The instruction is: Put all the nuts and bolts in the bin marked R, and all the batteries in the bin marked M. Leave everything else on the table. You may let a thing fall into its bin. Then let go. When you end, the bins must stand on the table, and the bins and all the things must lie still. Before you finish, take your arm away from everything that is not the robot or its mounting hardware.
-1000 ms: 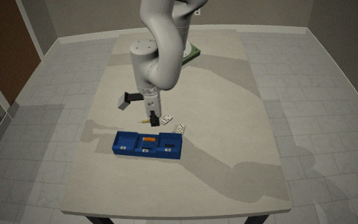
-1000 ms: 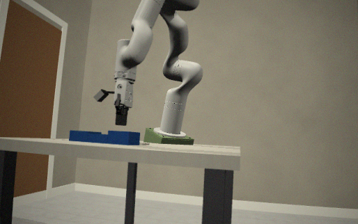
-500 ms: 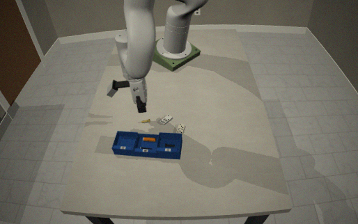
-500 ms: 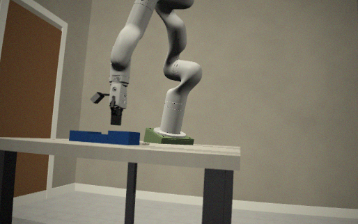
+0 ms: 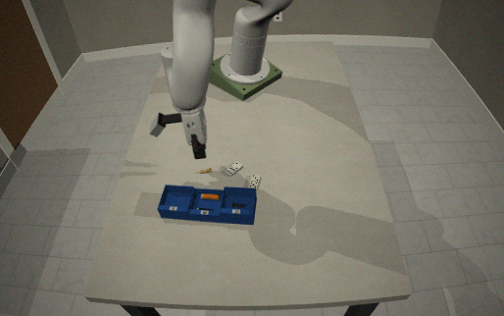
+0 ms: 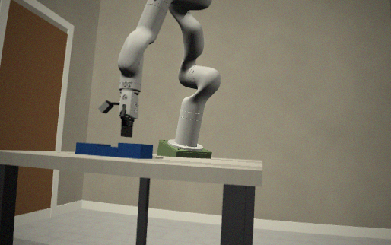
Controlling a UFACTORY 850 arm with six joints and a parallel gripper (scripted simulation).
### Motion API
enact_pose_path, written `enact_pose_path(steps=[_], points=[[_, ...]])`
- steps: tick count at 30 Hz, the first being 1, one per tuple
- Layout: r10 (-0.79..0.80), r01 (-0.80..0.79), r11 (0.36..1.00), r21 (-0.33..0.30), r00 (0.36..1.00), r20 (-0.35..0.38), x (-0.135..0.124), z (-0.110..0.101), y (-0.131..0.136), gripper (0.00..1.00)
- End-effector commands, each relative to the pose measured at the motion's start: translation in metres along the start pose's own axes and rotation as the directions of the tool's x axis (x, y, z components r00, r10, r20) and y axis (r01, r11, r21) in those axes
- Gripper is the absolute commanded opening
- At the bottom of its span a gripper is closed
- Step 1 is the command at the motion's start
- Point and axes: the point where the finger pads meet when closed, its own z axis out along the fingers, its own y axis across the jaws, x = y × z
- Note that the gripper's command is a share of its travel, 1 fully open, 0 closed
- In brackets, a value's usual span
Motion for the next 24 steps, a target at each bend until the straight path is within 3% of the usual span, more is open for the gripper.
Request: enact_pose_path(steps=[1,14,24], points=[[0.000,0.000,1.000,0.003,1.000,-0.001,-0.002,0.000,-0.003,0.29],[0.000,0.000,1.000,0.003,1.000,-0.001,-0.002,0.000,-0.005,0.29],[0.000,0.000,1.000,0.002,1.000,-0.001,-0.002,0.031,-0.005,0.29]])
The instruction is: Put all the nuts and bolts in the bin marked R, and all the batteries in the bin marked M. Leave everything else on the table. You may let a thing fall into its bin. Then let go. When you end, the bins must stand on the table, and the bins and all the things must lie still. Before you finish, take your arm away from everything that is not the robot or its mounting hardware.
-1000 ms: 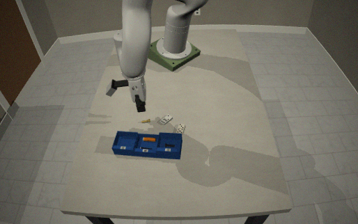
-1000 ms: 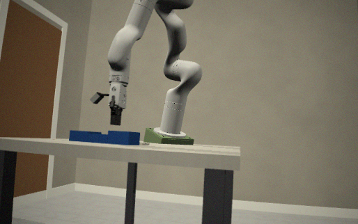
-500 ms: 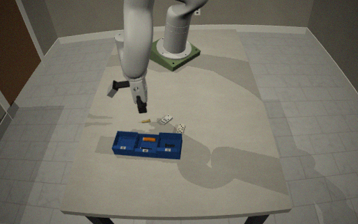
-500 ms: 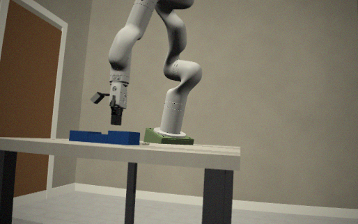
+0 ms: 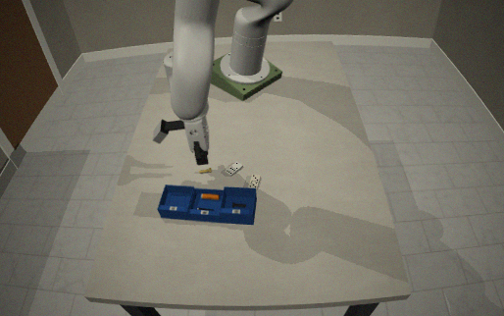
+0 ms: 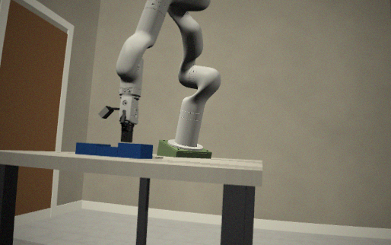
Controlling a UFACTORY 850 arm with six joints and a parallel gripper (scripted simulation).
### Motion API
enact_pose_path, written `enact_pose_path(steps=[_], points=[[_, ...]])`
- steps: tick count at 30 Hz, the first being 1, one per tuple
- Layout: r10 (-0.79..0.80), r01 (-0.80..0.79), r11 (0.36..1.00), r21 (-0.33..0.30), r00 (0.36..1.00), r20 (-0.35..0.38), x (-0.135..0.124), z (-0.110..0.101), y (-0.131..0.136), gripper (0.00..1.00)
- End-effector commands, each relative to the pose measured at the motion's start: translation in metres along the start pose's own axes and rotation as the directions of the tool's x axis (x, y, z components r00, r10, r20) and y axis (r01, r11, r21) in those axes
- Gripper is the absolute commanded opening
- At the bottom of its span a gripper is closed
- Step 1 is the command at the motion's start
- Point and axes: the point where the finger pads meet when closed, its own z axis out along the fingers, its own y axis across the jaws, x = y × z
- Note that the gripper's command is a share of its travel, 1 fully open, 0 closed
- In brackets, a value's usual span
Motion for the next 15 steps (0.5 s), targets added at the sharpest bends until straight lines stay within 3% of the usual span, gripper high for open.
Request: enact_pose_path(steps=[1,7,15], points=[[-0.001,0.001,1.000,0.009,1.000,0.000,0.001,0.014,-0.002,0.29],[-0.001,0.001,1.000,0.009,1.000,0.000,0.001,0.038,-0.002,0.29],[-0.001,0.001,1.000,0.009,1.000,0.000,0.001,0.039,-0.003,0.29]])
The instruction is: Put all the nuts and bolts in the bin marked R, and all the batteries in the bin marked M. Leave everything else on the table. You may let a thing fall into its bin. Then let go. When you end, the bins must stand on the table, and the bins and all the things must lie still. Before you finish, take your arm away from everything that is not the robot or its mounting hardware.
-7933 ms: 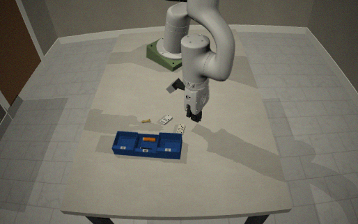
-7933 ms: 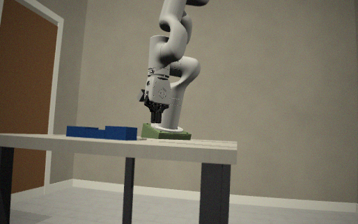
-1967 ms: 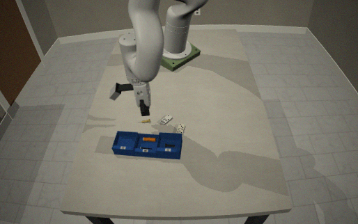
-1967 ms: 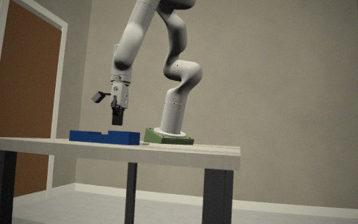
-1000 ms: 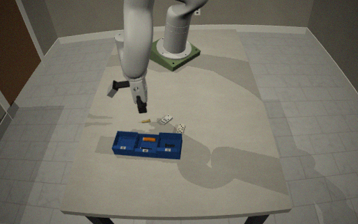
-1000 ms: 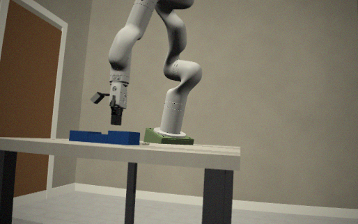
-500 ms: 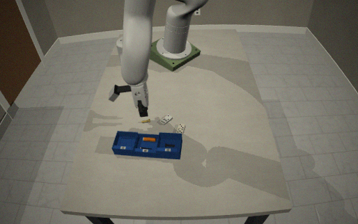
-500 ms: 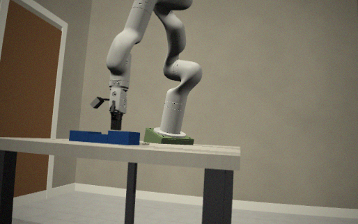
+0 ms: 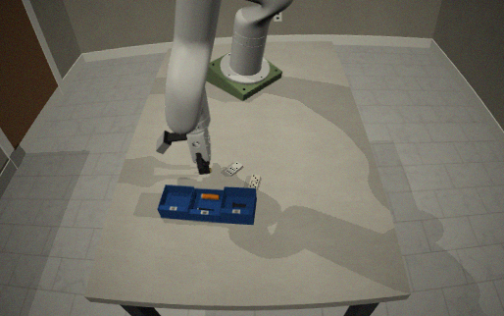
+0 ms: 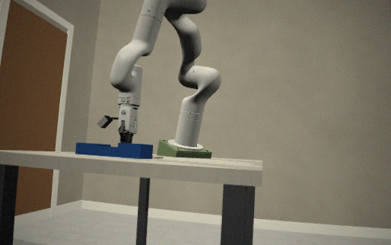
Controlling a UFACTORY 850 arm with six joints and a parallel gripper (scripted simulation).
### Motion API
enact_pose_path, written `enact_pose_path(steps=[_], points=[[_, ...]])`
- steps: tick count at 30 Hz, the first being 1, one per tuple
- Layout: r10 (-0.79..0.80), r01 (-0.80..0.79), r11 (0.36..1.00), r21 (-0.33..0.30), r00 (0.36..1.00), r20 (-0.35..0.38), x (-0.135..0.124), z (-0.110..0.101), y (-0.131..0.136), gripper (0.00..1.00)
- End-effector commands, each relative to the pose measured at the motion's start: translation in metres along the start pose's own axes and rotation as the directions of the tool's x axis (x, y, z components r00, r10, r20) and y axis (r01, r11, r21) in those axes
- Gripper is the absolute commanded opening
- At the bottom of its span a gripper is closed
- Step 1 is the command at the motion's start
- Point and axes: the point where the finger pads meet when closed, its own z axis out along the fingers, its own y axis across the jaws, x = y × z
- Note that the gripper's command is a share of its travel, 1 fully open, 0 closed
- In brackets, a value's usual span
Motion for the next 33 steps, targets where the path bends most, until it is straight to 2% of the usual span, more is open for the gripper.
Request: enact_pose_path(steps=[1,10,25,26,33], points=[[-0.001,0.001,1.000,0.011,1.000,-0.001,0.000,0.001,-0.001,0.29],[-0.001,0.001,1.000,0.011,1.000,-0.001,0.000,0.013,-0.001,0.29],[-0.001,0.001,1.000,0.011,1.000,-0.001,0.000,0.013,0.000,0.29],[-0.001,0.001,1.000,0.011,1.000,-0.001,0.000,0.013,0.000,0.00],[-0.001,0.001,1.000,0.011,1.000,-0.001,0.000,0.013,0.000,0.00]])
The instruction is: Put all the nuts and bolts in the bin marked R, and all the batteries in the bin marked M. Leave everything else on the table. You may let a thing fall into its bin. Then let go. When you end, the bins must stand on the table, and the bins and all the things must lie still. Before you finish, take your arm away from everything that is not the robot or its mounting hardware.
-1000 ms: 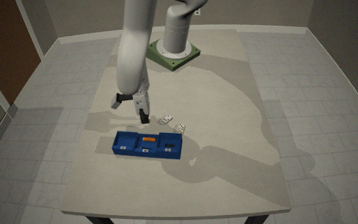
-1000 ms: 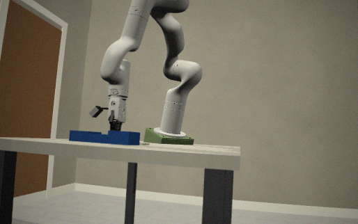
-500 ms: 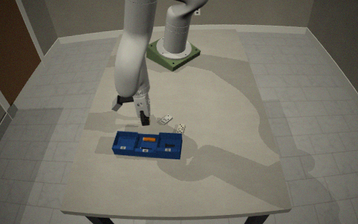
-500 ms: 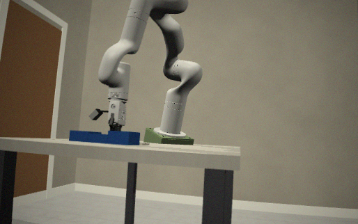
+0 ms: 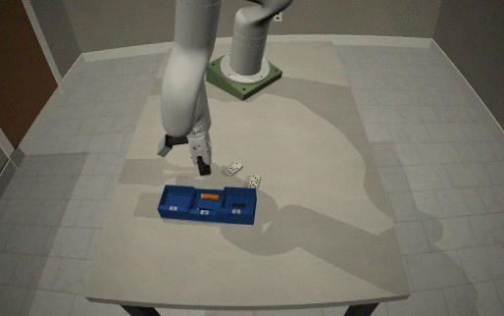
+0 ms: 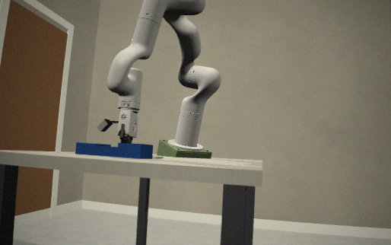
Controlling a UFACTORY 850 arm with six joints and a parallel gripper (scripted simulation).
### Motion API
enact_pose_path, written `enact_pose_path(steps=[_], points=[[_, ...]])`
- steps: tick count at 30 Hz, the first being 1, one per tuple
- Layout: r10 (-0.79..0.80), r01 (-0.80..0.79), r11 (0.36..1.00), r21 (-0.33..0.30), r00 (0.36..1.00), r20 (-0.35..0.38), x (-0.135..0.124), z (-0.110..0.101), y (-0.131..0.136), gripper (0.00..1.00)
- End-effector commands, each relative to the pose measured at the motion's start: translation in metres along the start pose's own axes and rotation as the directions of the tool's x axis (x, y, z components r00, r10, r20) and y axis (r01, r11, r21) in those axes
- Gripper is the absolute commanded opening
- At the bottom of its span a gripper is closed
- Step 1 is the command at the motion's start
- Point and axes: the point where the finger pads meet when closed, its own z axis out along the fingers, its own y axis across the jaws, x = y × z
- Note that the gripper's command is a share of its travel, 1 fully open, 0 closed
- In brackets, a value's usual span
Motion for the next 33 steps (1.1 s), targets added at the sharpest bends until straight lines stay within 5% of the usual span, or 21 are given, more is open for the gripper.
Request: enact_pose_path(steps=[1,24,33], points=[[0.000,0.000,1.000,0.001,1.000,-0.001,0.000,0.000,-0.001,0.00],[0.000,0.000,1.000,0.001,1.000,-0.001,0.000,-0.001,-0.001,0.00],[0.000,0.000,1.000,0.002,1.000,-0.001,0.000,-0.030,-0.001,0.00]])
